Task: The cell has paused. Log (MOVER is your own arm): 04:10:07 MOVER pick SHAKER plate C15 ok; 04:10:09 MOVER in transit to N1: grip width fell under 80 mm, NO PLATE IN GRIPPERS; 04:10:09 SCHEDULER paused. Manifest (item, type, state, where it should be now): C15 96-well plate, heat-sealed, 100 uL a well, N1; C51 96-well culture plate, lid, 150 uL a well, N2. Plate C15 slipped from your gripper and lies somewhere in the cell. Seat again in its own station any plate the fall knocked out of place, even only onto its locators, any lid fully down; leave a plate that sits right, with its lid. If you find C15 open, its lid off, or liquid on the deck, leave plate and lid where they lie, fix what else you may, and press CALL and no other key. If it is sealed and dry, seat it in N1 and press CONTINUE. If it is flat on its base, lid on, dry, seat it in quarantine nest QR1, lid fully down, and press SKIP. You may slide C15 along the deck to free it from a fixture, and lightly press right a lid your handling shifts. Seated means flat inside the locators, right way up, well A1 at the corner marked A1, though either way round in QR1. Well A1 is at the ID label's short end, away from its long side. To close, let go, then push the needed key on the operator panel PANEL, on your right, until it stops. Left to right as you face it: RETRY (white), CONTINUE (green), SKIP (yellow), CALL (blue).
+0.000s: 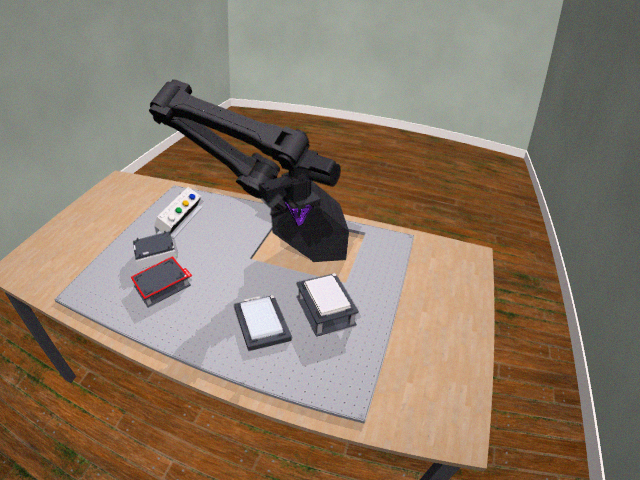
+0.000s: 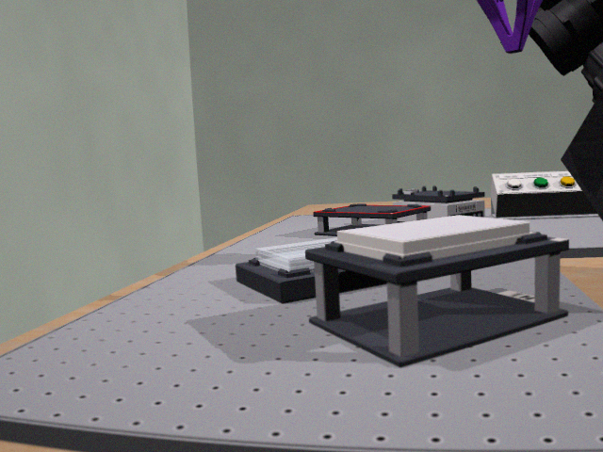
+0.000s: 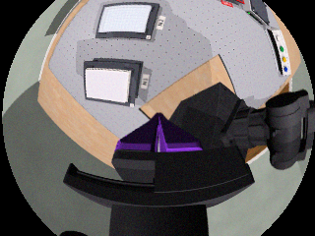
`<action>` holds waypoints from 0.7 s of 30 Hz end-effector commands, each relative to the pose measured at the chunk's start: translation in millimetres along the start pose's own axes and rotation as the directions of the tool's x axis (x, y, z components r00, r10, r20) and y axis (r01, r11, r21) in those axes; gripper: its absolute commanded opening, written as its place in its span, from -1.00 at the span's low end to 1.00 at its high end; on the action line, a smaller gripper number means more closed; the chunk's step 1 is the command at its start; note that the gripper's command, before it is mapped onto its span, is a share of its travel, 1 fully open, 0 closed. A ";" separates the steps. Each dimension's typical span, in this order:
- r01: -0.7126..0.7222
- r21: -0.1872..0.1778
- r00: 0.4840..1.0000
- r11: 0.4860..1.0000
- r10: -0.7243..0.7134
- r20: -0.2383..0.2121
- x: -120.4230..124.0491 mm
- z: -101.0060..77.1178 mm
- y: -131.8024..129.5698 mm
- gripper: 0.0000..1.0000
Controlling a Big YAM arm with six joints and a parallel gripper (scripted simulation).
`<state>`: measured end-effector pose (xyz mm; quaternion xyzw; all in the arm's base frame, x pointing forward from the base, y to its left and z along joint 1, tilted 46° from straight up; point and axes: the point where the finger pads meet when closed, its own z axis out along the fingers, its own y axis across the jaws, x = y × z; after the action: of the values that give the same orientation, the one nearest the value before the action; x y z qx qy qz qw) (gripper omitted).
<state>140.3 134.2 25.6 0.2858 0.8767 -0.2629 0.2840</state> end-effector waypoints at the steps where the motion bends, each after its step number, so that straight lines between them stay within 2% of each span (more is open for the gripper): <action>1: -0.277 0.003 0.961 0.961 0.277 0.002 0.9 1.0 -1.4 -1.00; 21: -0.289 -0.002 0.957 0.957 0.289 0.000 0.9 1.0 -1.4 -1.00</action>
<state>140.3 134.2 25.6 0.2910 0.8750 -0.2611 0.2855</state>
